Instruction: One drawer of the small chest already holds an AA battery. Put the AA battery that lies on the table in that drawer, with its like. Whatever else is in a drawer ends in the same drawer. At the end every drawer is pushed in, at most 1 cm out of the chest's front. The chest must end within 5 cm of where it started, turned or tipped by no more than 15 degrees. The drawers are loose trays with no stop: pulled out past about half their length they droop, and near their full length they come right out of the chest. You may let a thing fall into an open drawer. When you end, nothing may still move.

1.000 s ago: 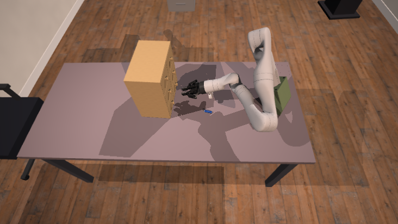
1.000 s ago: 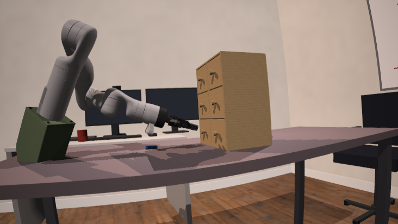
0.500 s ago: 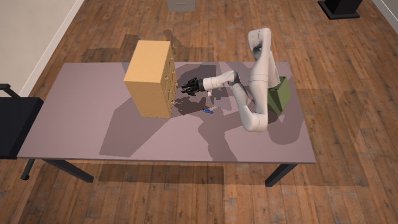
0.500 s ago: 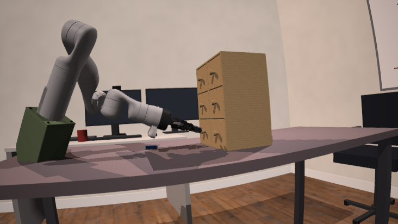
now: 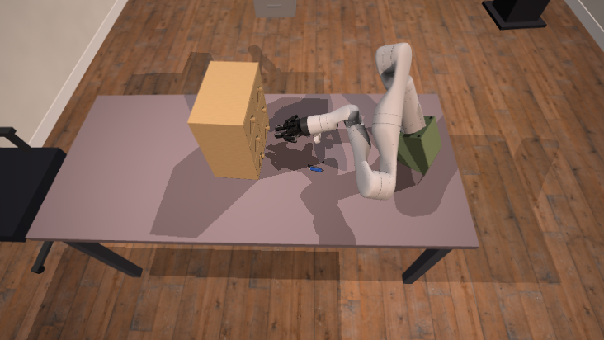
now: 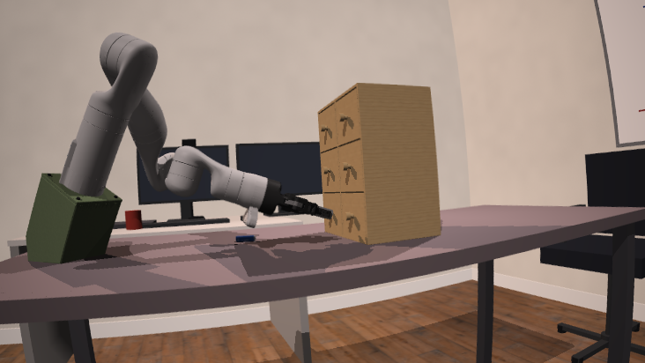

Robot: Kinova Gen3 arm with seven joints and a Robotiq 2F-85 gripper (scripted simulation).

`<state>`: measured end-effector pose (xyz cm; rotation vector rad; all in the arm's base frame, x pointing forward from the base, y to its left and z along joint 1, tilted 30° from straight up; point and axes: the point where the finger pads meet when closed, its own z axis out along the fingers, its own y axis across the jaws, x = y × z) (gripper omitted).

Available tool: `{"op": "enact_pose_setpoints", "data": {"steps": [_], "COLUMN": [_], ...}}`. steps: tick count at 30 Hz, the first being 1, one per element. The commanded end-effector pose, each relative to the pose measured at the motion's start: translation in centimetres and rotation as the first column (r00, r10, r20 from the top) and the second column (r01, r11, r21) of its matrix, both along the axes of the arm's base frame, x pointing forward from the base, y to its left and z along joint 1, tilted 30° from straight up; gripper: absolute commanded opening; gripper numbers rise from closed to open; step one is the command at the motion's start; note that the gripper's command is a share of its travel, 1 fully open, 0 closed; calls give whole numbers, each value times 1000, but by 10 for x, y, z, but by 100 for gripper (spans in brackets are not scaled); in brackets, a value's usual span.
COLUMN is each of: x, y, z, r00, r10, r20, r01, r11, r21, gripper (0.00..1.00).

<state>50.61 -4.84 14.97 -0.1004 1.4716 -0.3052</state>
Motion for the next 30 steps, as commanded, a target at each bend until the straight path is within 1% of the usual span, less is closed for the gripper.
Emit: {"op": "enact_pose_setpoints", "data": {"steps": [1, 15, 30], "x": [0, 3, 4], "y": [-7, -20, -25], "z": [1, 2, 2], "r00": [1000, 1000, 1000], "r10": [-11, -11, -11], "r20": [1, 1, 1], "r01": [11, 11, 11], "r11": [1000, 1000, 1000], "r21": [0, 0, 0], "gripper": [33, 33, 33]}}
